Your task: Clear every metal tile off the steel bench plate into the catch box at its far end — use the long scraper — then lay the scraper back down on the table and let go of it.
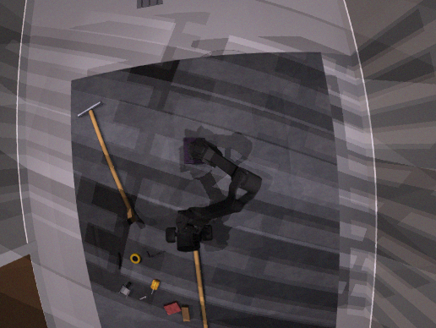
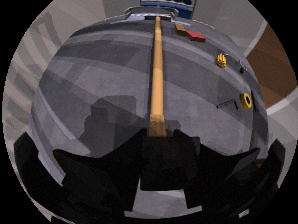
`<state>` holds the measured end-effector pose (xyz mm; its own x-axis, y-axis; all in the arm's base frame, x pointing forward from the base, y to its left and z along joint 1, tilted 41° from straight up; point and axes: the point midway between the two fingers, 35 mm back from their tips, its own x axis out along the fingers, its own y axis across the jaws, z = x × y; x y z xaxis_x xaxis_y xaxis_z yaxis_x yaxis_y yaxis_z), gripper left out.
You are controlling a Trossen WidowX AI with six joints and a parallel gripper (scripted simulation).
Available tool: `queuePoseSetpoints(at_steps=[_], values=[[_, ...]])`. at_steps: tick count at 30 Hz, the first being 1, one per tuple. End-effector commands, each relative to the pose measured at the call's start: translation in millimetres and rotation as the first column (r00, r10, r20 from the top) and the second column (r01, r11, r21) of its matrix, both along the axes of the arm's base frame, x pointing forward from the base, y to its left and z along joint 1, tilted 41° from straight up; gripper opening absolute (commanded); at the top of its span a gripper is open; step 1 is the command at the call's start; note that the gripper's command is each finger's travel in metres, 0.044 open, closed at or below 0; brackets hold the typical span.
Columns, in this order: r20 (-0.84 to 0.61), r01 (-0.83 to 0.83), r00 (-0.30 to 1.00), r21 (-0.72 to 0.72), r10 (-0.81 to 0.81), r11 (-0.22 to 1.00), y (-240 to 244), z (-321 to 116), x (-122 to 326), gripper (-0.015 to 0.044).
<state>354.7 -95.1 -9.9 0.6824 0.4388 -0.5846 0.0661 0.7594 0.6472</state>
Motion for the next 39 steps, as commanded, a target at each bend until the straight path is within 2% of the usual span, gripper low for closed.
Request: queuePoseSetpoints(at_steps=[1, 39], values=[[0.012, 0.004, 1.000, -0.004, -0.004, 1.000, -4, 2, 10, 0.0000], [0.017, 0.003, 1.000, -0.004, -0.003, 1.000, -25, -7, 59, 0.0000]])
